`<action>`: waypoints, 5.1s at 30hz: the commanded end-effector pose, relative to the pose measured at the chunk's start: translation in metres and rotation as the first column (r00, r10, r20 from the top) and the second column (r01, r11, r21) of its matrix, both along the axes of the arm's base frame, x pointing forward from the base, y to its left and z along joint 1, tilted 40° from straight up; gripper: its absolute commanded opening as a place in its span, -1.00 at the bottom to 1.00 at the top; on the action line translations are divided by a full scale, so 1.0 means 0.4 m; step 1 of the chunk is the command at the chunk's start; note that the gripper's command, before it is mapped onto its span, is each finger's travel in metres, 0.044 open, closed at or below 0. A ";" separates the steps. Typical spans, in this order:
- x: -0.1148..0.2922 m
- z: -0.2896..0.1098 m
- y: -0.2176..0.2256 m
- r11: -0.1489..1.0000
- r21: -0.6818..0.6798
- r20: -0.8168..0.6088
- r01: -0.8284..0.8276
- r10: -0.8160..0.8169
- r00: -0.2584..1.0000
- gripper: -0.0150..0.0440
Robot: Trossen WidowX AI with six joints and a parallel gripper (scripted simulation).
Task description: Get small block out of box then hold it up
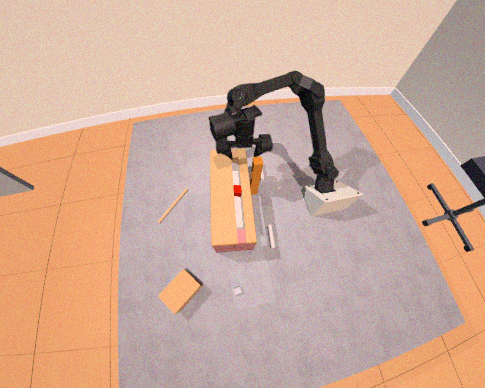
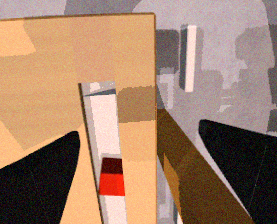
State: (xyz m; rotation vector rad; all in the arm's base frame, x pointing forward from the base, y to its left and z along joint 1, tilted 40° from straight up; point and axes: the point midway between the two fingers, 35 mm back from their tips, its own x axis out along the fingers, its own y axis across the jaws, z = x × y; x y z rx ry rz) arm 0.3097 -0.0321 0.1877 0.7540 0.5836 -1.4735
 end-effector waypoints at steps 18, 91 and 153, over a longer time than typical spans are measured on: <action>0.011 -0.057 0.067 1.000 0.010 0.002 0.003 -0.004 1.000 0.86; -0.006 -0.297 0.203 0.987 -0.162 -0.028 0.009 -0.014 1.000 0.86; -0.025 -0.257 0.013 0.983 -0.181 -0.003 0.026 -0.027 1.000 0.86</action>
